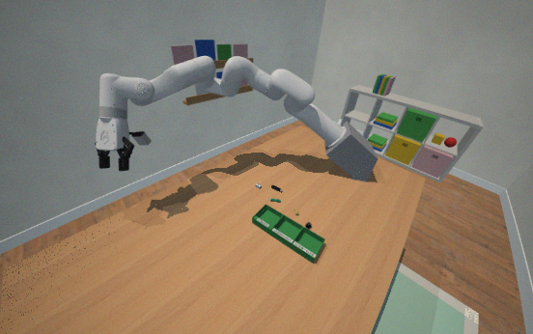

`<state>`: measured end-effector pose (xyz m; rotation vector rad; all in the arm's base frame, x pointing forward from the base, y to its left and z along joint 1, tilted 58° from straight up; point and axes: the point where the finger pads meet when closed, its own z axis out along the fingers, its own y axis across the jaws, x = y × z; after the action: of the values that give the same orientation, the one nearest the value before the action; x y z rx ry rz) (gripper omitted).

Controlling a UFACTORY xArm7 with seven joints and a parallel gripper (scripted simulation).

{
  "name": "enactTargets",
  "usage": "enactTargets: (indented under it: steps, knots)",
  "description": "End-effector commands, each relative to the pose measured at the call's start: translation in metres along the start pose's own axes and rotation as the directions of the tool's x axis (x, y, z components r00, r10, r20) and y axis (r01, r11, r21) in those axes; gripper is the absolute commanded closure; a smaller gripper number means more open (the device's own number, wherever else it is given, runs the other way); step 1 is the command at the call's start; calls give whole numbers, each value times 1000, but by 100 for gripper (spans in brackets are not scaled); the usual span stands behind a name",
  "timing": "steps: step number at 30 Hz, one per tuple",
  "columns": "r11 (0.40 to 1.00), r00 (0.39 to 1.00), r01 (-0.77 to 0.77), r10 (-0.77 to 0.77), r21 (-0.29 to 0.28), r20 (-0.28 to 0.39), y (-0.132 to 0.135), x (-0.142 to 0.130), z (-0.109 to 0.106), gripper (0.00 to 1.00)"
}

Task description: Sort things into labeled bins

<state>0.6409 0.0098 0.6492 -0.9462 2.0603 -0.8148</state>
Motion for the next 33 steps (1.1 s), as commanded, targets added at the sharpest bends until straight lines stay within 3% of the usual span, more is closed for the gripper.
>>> enactTargets:
  steps: [1,17,18,20,24,27,29,33]
  knots:
    - [1000,1000,1,-1,2,5,0,-2,-3,0]
    - [1000,1000,1,-1,2,5,0,-2,-3,0]
    - [999,999,49,-49,-10,-1,7,1,-3,93]
    - [990,991,135,-135,-48,4,22,-6,-2,93]
    - [990,991,135,-135,-48,4,39,-14,-1,93]
    - [958,963,269,-269,-97,6,63,-19,0,93]
    - [958,963,269,-269,-97,7,79,-23,1,93]
    - [943,949,314,-315,-112,9,88,-24,0,93]
